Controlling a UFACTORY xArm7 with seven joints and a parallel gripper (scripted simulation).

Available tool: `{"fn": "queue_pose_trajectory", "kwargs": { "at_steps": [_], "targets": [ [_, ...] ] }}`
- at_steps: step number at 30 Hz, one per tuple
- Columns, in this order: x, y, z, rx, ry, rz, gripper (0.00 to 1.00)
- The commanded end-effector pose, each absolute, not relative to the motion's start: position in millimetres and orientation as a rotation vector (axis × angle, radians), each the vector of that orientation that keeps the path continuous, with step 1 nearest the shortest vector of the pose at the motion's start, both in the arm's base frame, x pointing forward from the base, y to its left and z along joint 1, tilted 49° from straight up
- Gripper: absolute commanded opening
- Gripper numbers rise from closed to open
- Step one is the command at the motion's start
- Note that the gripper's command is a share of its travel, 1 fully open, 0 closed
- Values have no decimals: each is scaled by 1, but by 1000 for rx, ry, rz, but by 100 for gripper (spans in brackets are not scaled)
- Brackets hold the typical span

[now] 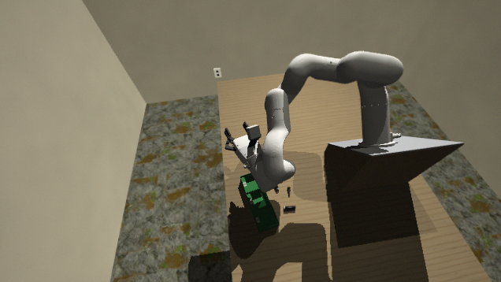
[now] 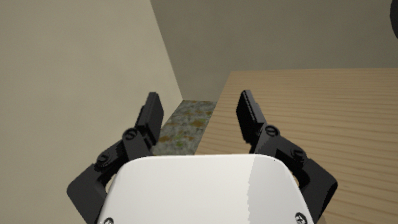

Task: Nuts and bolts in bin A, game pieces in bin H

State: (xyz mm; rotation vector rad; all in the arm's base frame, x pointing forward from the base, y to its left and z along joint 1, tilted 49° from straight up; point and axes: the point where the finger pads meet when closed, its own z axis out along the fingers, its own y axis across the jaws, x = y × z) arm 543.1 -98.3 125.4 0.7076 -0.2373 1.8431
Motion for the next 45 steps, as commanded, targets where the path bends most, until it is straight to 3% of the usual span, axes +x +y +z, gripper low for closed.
{"fn": "queue_pose_trajectory", "kwargs": {
  "at_steps": [1,16,45],
  "targets": [
    [543,-99,122,781,-234,1768,7],
    [552,-124,114,1013,-210,1341,7],
    [470,-112,51,1639,-132,470,7]
  ]
}}
